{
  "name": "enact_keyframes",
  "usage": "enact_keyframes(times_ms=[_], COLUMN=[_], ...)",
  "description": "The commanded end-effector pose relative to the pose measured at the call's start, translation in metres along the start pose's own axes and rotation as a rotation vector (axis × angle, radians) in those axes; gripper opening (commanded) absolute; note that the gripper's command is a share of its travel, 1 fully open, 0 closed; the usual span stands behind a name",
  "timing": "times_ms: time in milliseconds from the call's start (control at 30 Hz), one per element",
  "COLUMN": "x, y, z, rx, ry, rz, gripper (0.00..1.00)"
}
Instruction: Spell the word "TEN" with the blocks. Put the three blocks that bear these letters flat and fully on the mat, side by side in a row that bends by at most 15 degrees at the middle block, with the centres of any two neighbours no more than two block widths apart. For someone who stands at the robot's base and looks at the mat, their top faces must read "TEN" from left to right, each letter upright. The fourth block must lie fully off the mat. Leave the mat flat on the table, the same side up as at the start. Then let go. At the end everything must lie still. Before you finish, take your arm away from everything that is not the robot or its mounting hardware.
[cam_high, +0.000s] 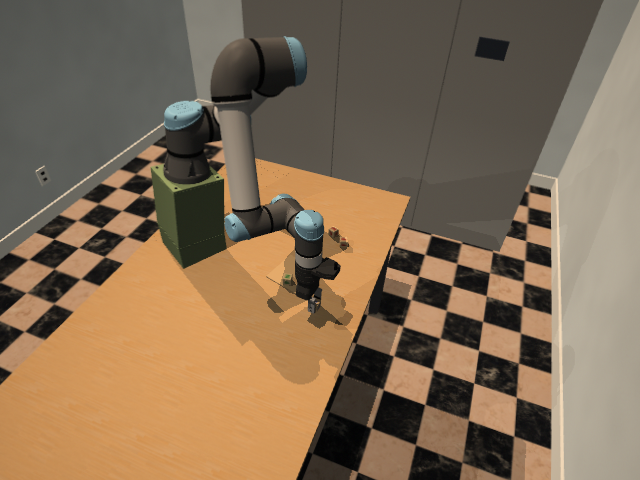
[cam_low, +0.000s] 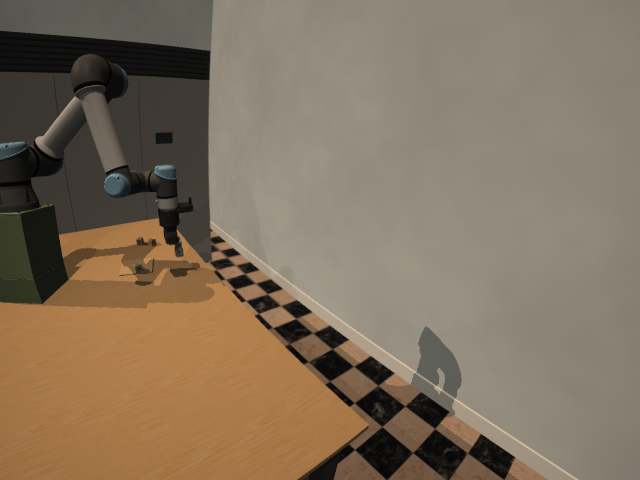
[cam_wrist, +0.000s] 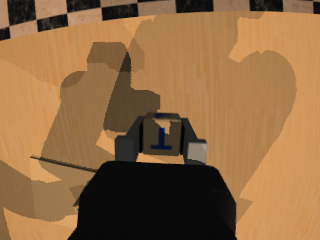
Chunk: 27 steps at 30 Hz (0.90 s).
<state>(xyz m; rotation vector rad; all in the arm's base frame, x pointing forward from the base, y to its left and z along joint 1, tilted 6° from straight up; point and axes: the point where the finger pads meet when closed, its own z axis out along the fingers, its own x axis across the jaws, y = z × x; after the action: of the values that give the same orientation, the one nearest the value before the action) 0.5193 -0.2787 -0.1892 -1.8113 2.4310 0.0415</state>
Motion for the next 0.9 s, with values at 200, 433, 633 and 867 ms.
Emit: enact_keyframes(times_ms=[200,433,633,867], x=[-0.010,-0.022,-0.037,-0.052], y=[0.002,0.005,0.010,0.016], z=[0.000,0.000,0.001,0.001], rx=[0.001,0.001,0.001,0.001], ry=[0.001,0.001,0.001,0.002], rz=[-0.096,-0.211,-0.363,-0.505], gripper=[0.57,0.57,0.57,0.57])
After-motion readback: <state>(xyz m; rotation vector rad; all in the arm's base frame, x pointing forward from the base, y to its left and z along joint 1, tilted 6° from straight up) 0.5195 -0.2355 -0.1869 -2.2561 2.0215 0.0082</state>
